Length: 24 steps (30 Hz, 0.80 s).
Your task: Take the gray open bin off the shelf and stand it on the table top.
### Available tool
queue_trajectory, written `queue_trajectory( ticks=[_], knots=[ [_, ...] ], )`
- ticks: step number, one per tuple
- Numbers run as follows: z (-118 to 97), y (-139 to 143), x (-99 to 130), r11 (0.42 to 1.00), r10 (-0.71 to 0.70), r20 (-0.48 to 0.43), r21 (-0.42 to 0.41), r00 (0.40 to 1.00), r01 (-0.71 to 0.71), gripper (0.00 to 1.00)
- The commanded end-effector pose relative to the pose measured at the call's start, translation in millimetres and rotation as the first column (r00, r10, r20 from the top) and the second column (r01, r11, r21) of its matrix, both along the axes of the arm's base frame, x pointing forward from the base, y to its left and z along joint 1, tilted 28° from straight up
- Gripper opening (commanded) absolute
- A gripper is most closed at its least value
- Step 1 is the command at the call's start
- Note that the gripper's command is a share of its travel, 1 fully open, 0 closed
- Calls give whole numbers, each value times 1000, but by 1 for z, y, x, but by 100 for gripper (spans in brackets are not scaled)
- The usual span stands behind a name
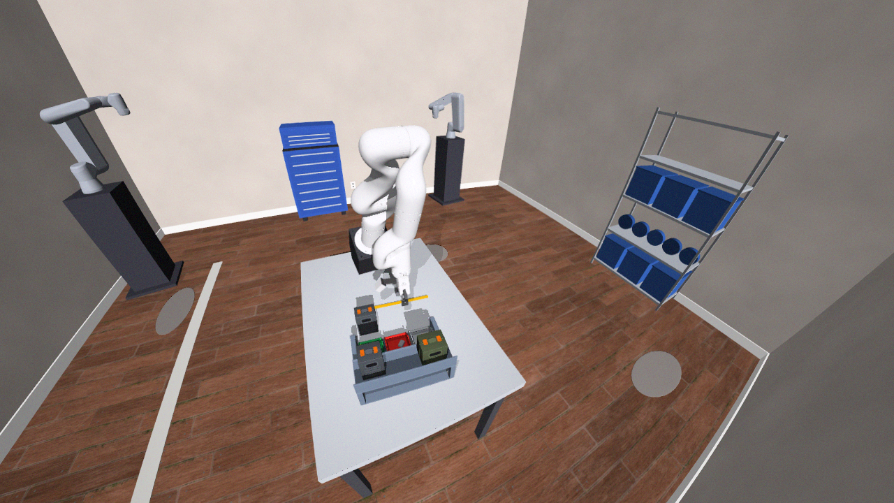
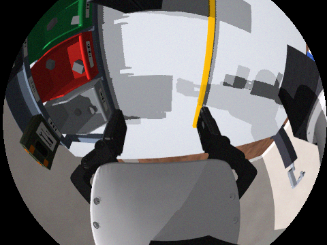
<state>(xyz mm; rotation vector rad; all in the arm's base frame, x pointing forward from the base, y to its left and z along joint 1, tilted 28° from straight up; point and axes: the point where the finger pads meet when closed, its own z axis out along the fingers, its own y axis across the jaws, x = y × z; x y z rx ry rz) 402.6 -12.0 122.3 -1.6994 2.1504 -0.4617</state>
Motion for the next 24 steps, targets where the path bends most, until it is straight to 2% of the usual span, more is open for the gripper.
queue_trajectory(
  ticks=[1, 6, 18, 23, 24],
  knots=[
    [0, 0, 1, 1000, 0, 1, 0, 1000, 0, 100],
    [23, 4, 44, 1000, 0, 2, 0, 1000, 0, 100],
    [23, 4, 44, 1000, 0, 2, 0, 1000, 0, 100],
    [48, 9, 93, 1000, 0, 2, 0, 1000, 0, 100],
    [48, 9, 93, 1000, 0, 2, 0, 1000, 0, 100]
  ],
)
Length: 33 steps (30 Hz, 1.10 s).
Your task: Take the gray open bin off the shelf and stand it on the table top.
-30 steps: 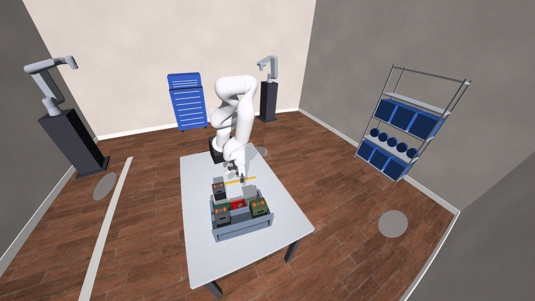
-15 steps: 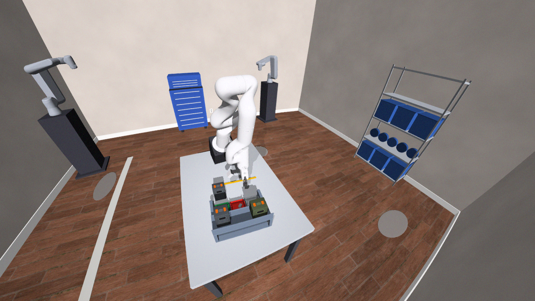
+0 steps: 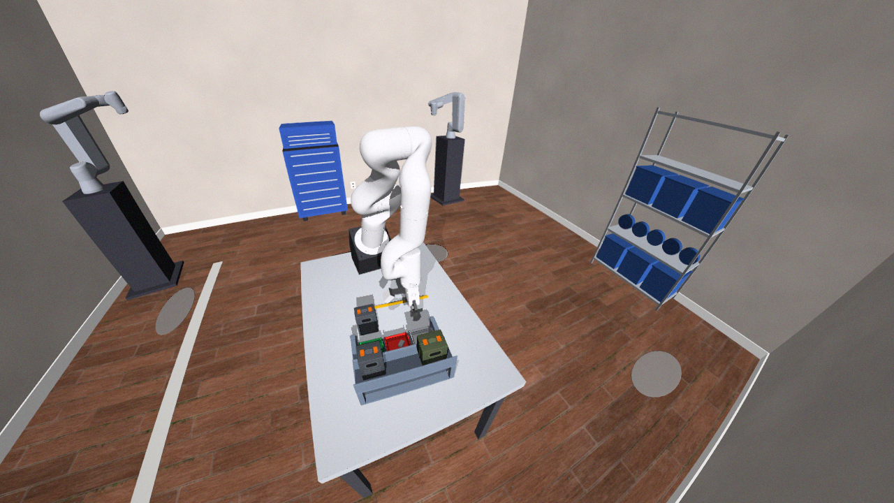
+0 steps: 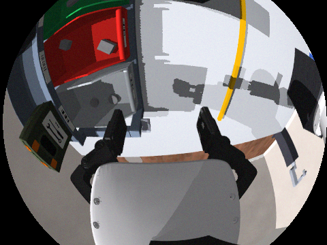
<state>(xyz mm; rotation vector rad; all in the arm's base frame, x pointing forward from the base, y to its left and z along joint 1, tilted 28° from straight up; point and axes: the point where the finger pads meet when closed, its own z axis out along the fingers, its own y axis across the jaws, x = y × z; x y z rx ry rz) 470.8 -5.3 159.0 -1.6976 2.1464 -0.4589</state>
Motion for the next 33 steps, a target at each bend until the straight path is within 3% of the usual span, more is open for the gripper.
queue_trajectory(
  ticks=[1, 11, 16, 33],
  knots=[
    [12, 2, 25, 1000, -2, -1, -4, 1000, 2, 100],
    [12, 2, 25, 1000, -2, -1, -4, 1000, 2, 100],
    [36, 6, 72, 1000, -2, -1, -4, 1000, 2, 100],
    [32, 6, 63, 1000, -2, 0, -4, 1000, 2, 100]
  ],
)
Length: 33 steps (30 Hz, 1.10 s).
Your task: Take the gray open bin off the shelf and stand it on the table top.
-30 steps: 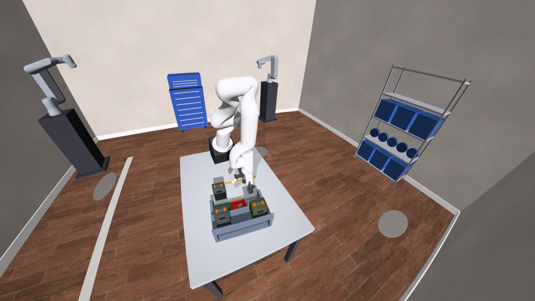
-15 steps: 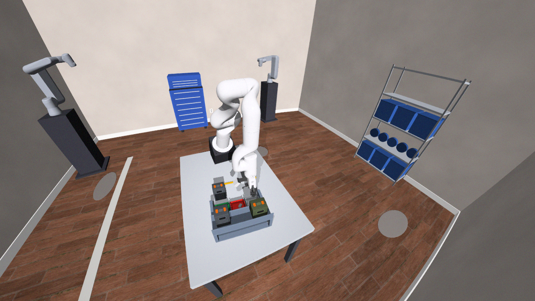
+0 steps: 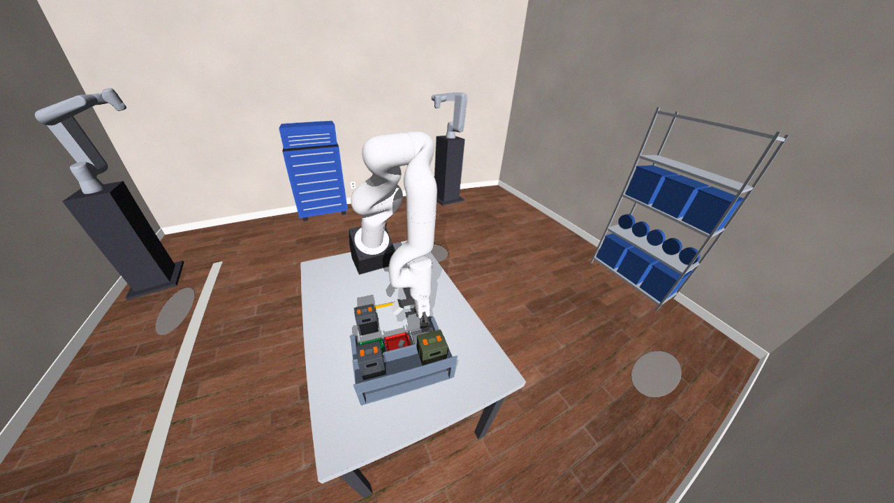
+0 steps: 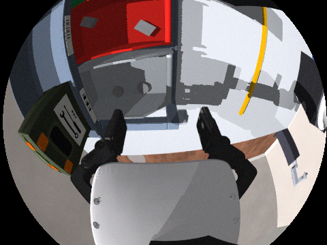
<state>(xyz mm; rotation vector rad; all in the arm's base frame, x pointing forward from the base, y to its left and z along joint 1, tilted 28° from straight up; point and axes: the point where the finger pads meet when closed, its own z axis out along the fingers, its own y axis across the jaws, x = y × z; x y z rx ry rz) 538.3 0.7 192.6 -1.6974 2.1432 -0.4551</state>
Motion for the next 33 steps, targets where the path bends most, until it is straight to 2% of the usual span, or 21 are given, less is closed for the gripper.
queue_trajectory(
  ticks=[1, 33],
  knots=[
    [-2, 0, -4, 1000, -4, -1, -7, 1000, 4, 100],
    [-5, -1, -11, 1000, -4, -2, -7, 1000, 4, 100]
  ],
)
